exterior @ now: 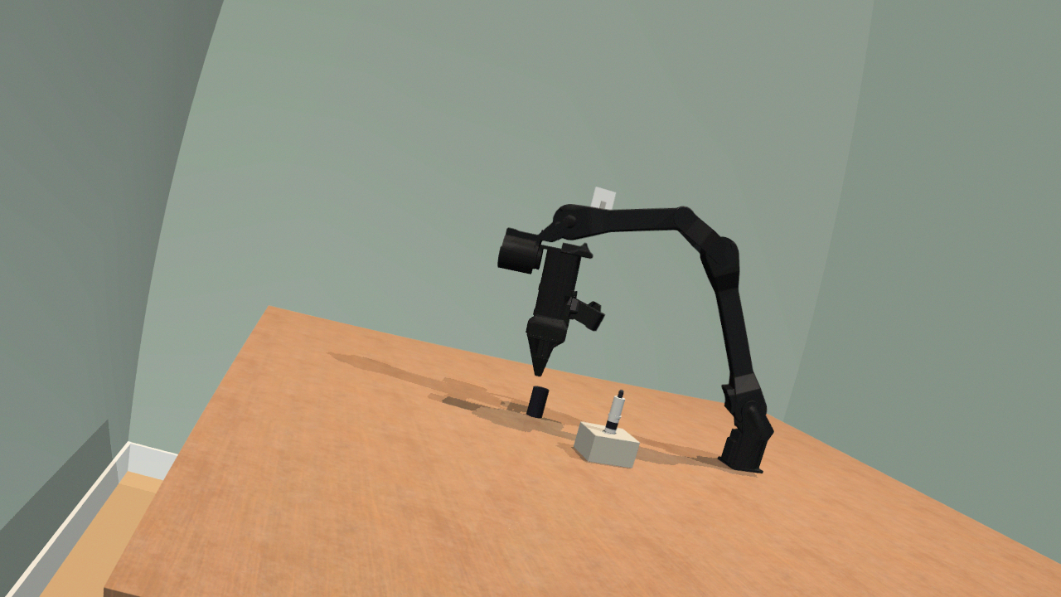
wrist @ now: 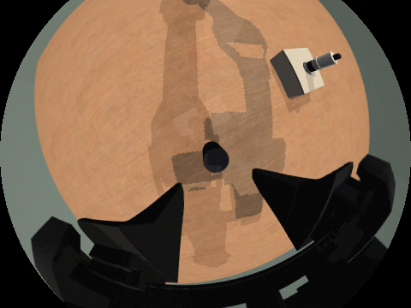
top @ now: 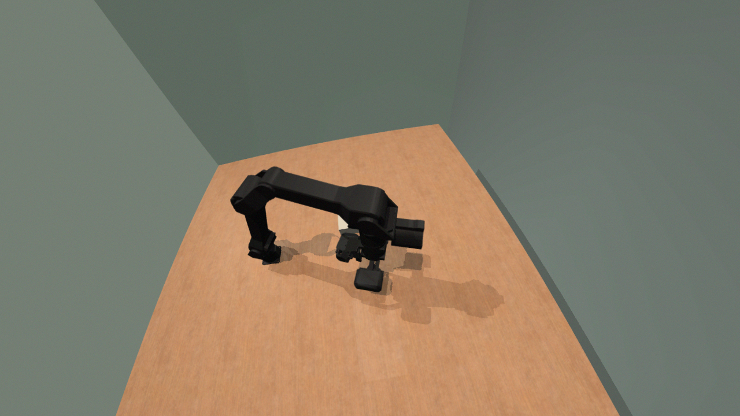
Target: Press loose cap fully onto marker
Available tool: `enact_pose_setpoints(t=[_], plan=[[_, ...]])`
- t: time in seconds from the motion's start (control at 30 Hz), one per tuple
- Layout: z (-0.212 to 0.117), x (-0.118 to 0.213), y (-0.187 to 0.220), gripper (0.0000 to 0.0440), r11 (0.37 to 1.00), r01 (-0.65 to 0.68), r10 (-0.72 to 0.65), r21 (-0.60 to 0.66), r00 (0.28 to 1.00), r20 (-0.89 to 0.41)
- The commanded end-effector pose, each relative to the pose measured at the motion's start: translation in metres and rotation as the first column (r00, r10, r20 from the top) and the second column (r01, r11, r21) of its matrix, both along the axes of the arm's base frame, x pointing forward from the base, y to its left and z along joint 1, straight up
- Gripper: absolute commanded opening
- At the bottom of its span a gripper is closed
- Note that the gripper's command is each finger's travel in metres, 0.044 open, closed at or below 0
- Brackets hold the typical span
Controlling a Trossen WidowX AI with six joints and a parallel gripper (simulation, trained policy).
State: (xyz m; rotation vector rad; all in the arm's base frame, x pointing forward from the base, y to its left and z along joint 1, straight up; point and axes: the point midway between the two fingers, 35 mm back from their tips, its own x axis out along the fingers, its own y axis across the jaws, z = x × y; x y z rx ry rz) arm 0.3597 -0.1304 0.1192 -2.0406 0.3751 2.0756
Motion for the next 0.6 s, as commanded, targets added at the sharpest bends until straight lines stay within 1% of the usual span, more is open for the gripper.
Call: enact_pose_setpoints(t=[0.0,0.57], plan=[[-0.006,-0.001,0.003,0.0313,1.0,-0.005,0.006,0.026,1.0,-0.017],[-0.053,-0.009,0.005,0.0277,0.993,-0.061,0.07,0.105,0.994,-0.083]])
